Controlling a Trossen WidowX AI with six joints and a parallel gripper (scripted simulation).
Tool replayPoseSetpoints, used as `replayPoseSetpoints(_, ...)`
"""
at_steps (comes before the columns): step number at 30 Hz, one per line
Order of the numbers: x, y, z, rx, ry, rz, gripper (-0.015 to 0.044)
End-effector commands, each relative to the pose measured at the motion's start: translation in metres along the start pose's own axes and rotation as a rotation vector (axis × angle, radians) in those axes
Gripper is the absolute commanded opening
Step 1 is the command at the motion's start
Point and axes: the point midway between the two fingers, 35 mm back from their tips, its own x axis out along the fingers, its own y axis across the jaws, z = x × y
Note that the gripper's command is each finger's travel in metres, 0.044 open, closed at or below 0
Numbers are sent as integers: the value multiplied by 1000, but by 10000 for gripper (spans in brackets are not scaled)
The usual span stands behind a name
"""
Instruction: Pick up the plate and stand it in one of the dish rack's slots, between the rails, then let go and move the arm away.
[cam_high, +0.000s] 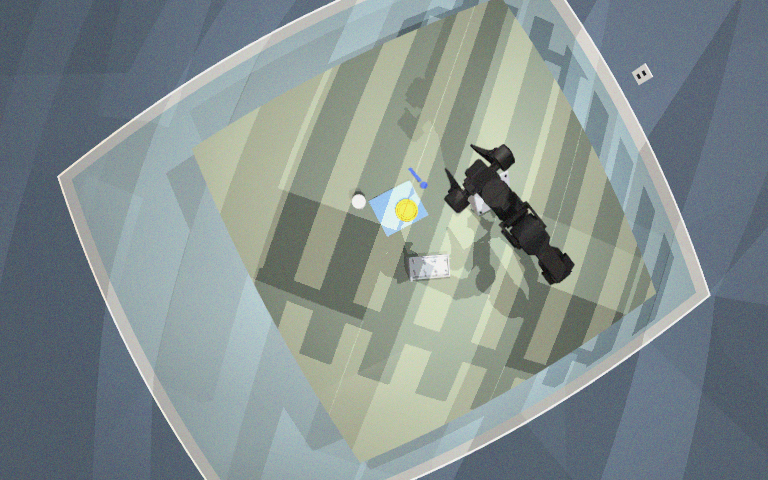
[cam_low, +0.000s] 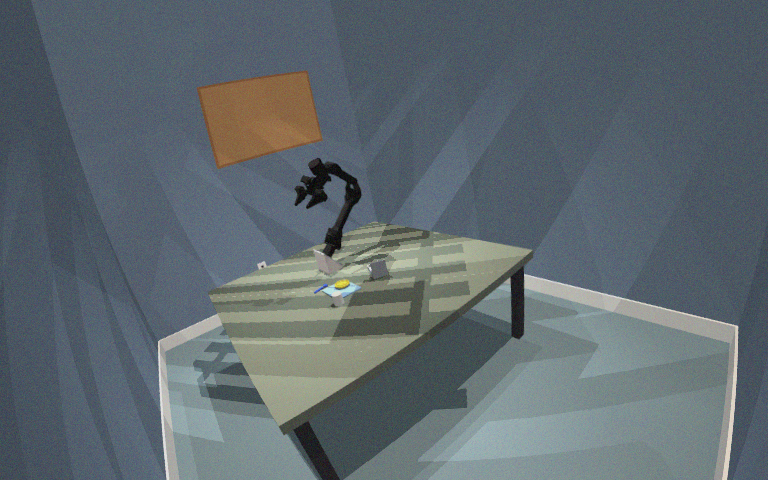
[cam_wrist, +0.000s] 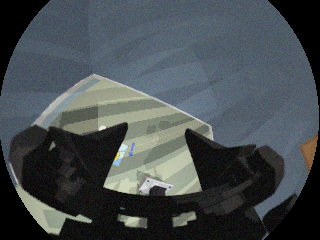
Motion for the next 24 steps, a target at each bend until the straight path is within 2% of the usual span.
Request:
replayPoseSetpoints(1, 15, 16, -7, -106, 74, 47, 400)
replayPoseSetpoints(24, 75, 106, -67, -661, 454, 424, 400)
